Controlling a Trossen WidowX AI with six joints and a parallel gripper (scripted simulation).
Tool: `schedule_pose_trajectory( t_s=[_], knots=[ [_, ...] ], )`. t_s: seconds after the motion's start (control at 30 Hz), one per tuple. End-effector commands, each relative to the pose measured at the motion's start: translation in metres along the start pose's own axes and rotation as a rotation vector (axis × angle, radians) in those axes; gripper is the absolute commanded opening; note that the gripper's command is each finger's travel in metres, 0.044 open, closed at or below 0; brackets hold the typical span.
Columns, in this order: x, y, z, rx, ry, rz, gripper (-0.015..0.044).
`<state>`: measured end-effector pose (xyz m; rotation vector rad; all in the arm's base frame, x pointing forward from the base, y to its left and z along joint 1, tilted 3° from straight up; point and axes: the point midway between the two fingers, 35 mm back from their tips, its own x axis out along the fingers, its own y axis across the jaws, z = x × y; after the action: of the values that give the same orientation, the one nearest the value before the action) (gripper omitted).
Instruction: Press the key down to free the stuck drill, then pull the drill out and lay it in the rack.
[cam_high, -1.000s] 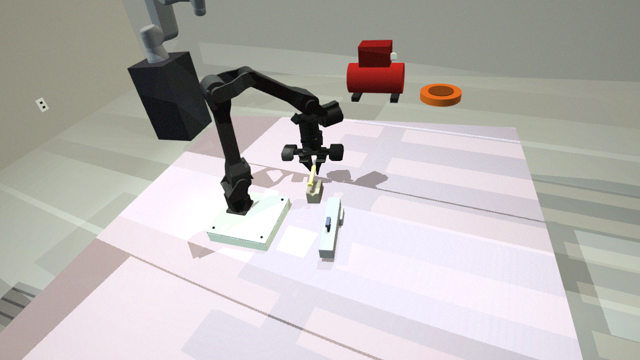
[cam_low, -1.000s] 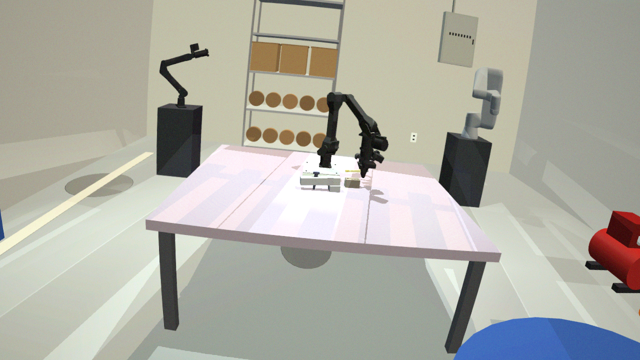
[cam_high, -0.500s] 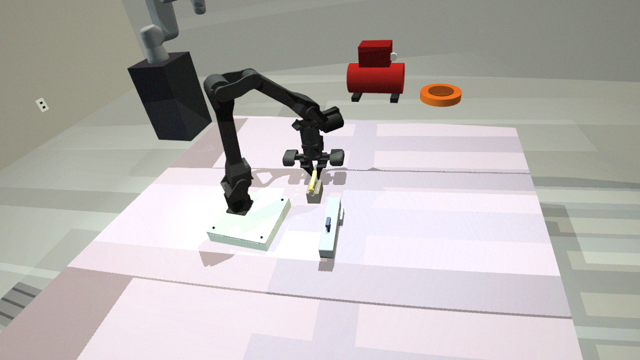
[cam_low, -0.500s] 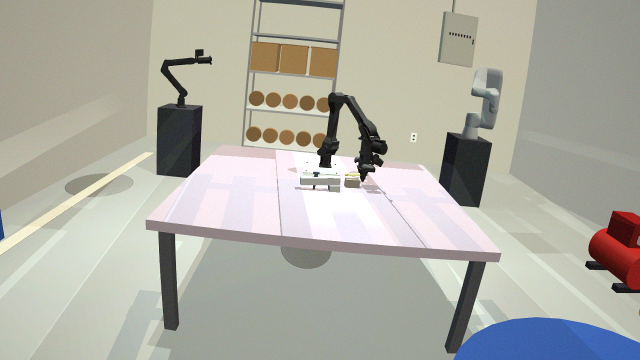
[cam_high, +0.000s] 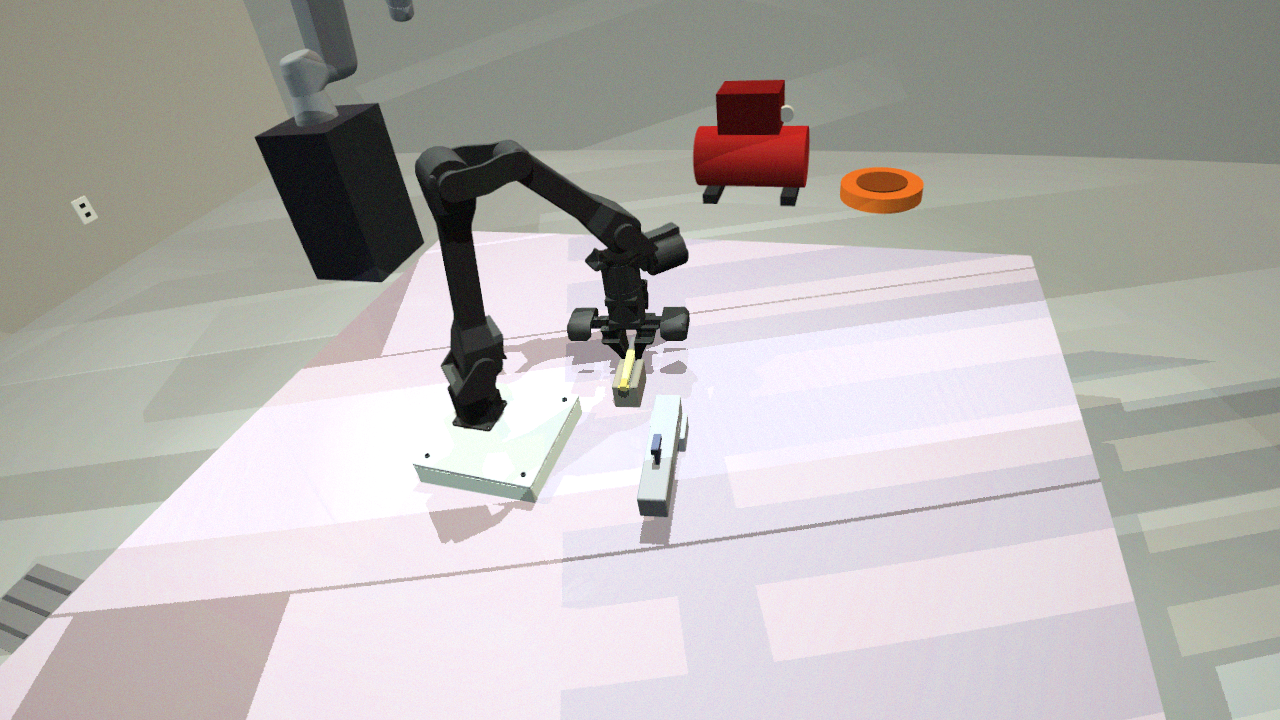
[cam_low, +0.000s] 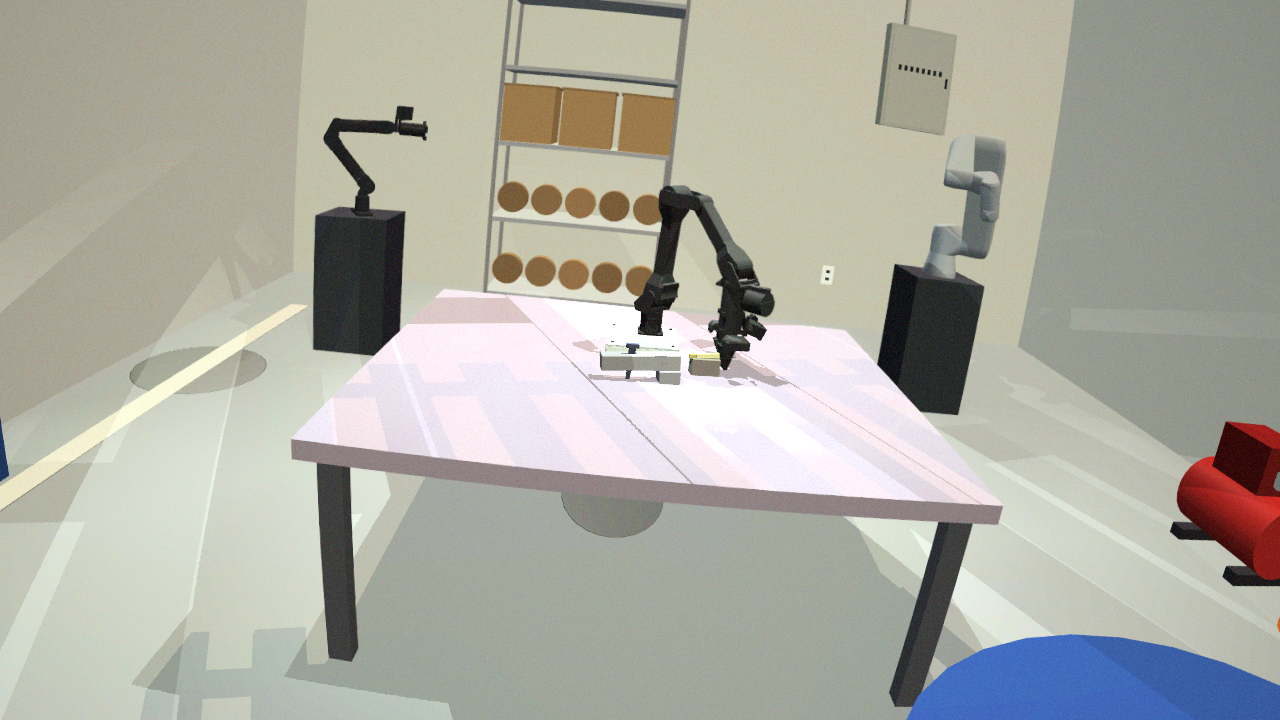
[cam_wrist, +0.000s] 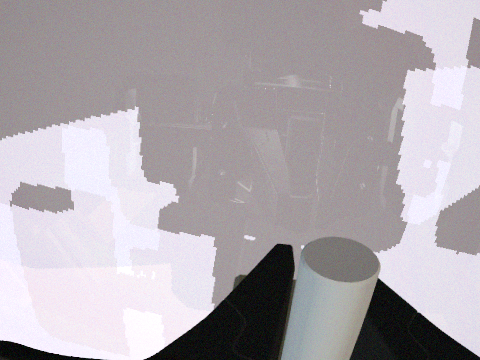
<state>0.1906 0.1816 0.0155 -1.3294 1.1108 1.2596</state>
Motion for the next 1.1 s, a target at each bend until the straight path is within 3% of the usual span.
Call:
schedule_pose_trajectory(
  t_s=[0.0, 0.07, 0.63, 1.07],
  knots=[
    [0.006, 0.0, -0.001, 0.0, 0.007, 0.0, 0.0],
    [0.008, -0.001, -0.001, 0.0, 0.007, 0.0, 0.0],
    [0.002, 0.0, 0.0, 0.0, 0.0, -0.002, 0.044],
    [-0.049, 0.002, 0.0, 0.0, 0.006, 0.0, 0.044]
  ],
)
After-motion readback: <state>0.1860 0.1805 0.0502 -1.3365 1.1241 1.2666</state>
